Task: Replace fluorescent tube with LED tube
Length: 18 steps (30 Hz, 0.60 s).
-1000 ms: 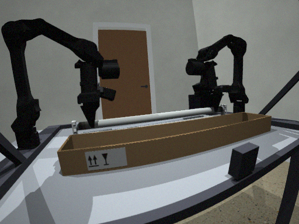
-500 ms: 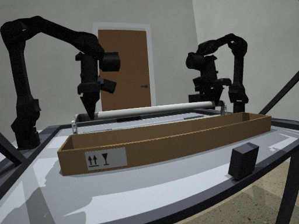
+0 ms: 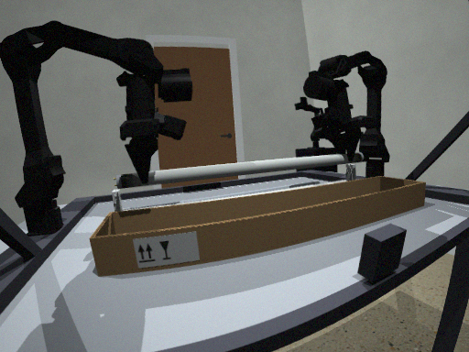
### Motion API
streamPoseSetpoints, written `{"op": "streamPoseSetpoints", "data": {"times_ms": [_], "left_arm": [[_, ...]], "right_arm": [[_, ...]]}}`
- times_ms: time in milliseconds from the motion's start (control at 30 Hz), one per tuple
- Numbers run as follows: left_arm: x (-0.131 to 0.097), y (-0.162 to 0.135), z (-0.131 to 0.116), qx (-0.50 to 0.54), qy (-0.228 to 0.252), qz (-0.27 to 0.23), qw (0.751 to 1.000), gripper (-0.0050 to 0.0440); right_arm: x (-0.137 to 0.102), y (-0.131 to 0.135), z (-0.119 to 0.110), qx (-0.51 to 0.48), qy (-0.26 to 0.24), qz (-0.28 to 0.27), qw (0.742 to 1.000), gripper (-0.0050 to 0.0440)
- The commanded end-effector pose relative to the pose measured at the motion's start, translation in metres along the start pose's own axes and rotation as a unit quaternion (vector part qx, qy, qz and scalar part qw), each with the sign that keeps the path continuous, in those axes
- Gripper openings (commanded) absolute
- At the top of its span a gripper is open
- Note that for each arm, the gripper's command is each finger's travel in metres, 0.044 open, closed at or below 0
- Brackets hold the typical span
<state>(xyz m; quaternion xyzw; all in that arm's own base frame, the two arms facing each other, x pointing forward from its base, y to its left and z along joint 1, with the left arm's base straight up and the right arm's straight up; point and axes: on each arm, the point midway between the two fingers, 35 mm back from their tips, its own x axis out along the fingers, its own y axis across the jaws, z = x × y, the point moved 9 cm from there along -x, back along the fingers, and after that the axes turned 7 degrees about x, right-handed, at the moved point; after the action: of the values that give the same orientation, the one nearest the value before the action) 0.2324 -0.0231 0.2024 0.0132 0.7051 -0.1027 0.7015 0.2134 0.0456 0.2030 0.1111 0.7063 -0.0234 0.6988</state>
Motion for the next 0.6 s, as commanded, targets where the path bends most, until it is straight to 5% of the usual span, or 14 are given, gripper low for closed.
{"op": "streamPoseSetpoints", "data": {"times_ms": [0, 567], "left_arm": [[-0.007, -0.015, 0.003, 0.000, -0.015, 0.000, 1.000, 0.0085], [0.000, -0.066, 0.015, 0.000, -0.016, -0.003, 1.000, 0.0085]], "right_arm": [[-0.006, 0.018, -0.002, -0.003, -0.013, 0.007, 1.000, 0.0084], [0.001, 0.074, -0.015, -0.003, -0.012, 0.009, 1.000, 0.0084]]}}
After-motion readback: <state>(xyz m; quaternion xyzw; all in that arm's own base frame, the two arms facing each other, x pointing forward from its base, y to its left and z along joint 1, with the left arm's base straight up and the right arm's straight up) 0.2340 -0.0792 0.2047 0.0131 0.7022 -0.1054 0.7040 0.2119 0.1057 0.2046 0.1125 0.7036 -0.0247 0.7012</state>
